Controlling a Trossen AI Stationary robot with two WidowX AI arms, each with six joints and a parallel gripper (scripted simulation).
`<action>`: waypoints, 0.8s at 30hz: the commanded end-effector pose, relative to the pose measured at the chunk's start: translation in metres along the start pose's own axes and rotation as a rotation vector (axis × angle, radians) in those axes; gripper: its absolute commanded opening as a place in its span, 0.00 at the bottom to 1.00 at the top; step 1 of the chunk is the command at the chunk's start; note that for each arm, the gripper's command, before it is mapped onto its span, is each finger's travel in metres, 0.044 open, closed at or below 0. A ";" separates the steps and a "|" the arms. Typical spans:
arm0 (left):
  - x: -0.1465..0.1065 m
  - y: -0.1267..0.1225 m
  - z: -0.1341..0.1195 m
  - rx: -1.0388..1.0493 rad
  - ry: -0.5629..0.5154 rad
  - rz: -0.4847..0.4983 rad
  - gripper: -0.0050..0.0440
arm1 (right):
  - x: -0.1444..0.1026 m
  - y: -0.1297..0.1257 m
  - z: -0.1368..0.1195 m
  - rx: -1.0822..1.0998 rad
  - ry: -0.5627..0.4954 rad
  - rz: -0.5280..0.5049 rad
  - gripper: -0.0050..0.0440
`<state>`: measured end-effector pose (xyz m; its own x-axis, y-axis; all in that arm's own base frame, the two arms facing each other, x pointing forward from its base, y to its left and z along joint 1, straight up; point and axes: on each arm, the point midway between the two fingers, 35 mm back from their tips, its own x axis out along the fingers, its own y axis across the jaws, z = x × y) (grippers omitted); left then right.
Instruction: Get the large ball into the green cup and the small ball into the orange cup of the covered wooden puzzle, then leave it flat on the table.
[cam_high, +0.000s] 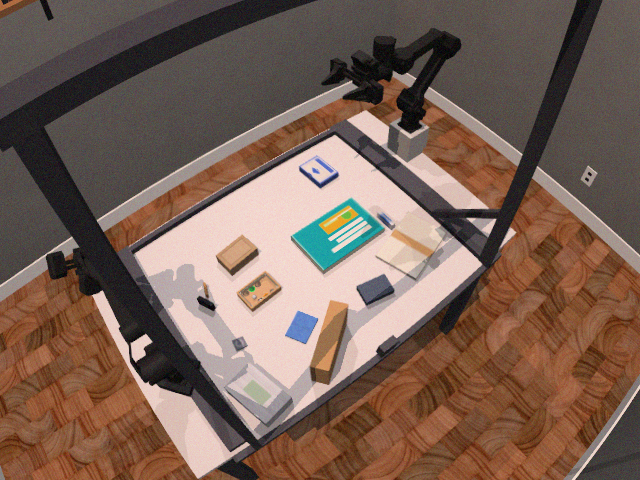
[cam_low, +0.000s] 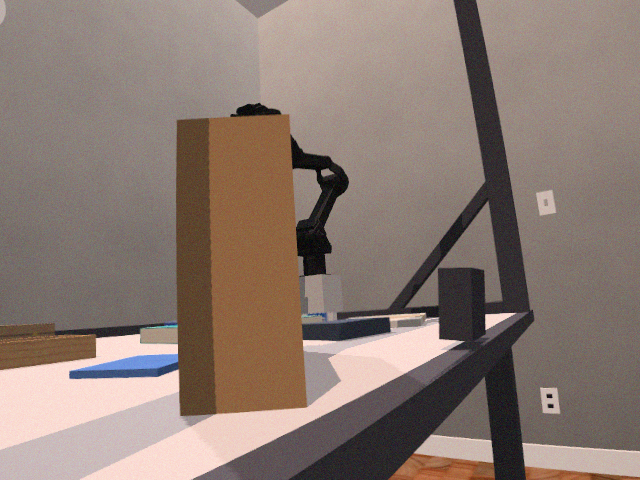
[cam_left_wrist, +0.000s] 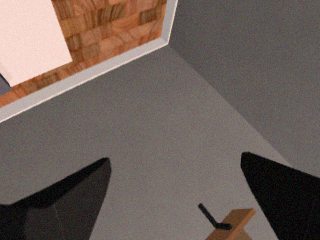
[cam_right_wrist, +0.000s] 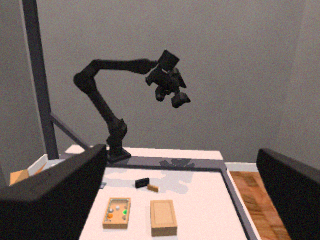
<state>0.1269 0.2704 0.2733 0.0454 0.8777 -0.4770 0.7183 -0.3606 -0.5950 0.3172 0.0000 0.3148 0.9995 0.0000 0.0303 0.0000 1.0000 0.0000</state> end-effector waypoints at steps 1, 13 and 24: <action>-0.003 -0.003 -0.003 -0.008 0.012 -0.005 0.92 | -0.001 0.000 0.008 0.000 -0.020 0.000 0.92; -0.003 -0.003 -0.003 -0.008 0.012 -0.005 0.92 | -0.001 0.000 0.008 0.000 -0.020 0.000 0.92; -0.006 0.069 -0.028 0.552 0.087 0.211 0.92 | -0.001 0.000 0.008 0.000 -0.020 0.000 0.92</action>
<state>0.1722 0.2562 0.2546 0.1657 0.8188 -0.5497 0.4011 -0.5652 -0.7209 0.3172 0.0000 0.3148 0.9995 0.0000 0.0303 0.0000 1.0000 0.0000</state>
